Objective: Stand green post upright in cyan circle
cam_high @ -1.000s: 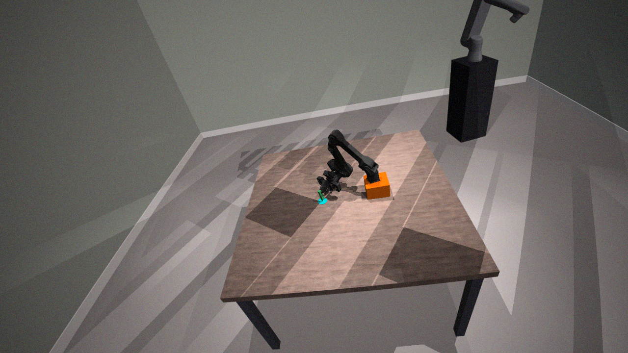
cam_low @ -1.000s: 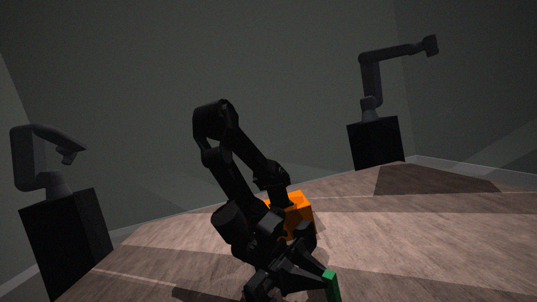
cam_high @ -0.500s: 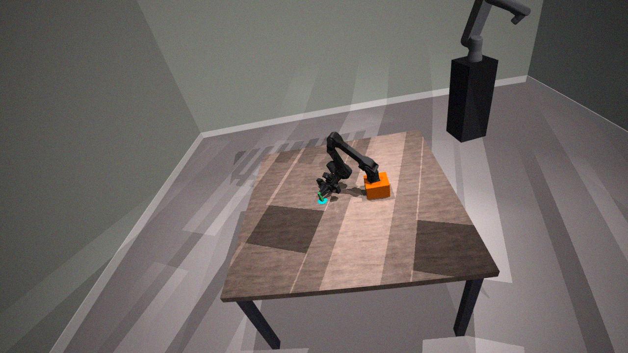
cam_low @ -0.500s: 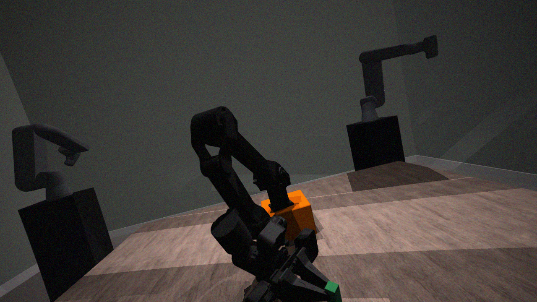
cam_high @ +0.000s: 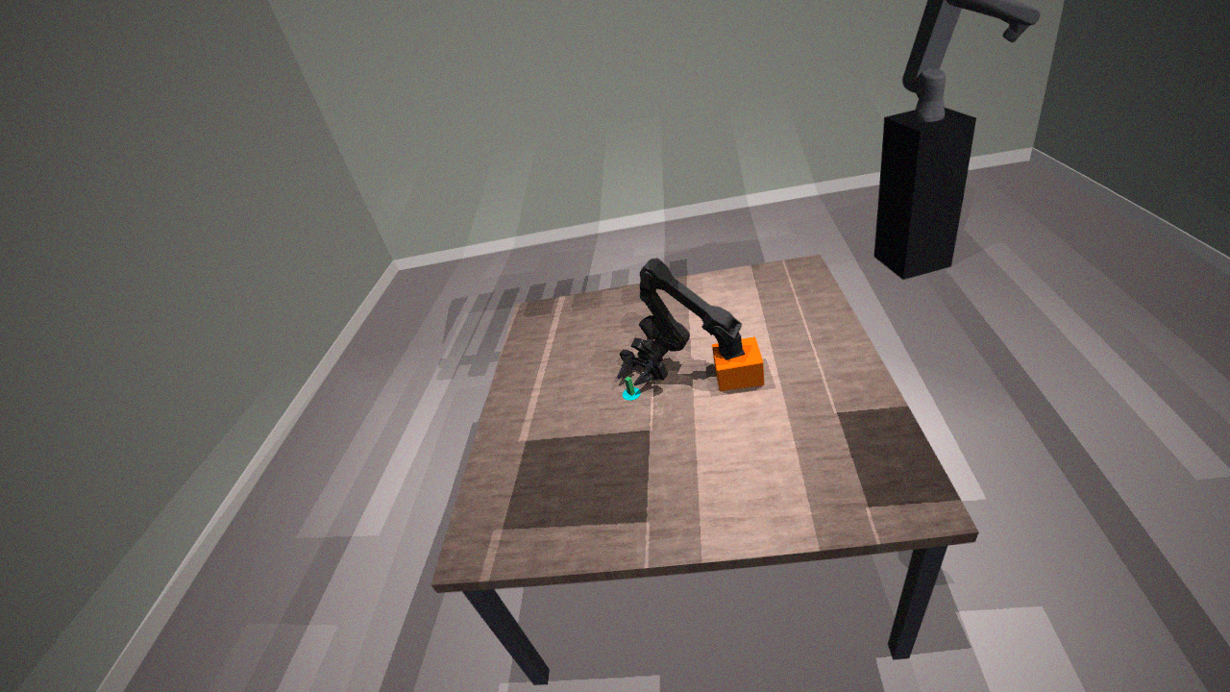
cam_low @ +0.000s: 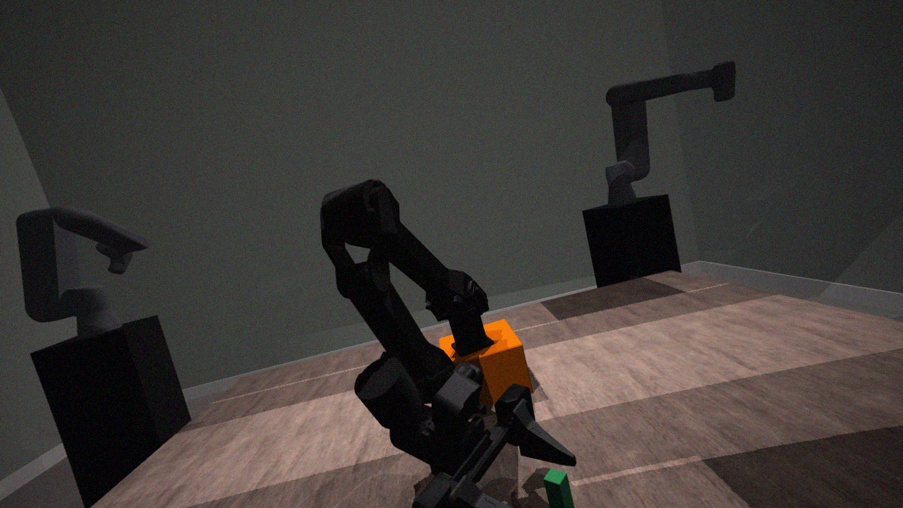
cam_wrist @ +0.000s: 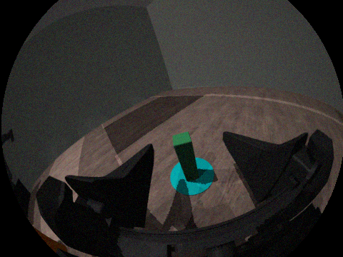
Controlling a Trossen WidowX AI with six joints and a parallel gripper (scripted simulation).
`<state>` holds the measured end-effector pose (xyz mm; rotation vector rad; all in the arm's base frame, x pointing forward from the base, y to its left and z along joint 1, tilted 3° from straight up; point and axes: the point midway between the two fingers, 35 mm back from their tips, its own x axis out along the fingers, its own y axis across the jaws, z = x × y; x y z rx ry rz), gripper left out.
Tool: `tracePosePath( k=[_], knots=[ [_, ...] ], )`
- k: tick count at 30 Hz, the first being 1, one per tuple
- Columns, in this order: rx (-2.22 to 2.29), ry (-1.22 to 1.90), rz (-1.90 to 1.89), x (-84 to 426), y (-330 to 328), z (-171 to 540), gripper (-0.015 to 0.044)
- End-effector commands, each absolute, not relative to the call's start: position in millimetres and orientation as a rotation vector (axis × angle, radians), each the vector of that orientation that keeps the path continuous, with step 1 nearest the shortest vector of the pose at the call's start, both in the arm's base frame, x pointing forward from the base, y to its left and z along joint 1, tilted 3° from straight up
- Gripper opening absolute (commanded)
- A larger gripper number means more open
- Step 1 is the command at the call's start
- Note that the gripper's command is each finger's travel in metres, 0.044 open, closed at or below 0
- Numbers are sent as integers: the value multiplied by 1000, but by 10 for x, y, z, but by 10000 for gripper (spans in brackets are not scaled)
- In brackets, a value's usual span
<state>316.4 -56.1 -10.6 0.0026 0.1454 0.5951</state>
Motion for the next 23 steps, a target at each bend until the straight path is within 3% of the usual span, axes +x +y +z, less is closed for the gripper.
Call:
tracePosePath(
  k=[1,23],
  knots=[
    [-6,140,597,3167,-560,-73,400],
    [-98,69,582,3076,-479,775,400]
  ],
)
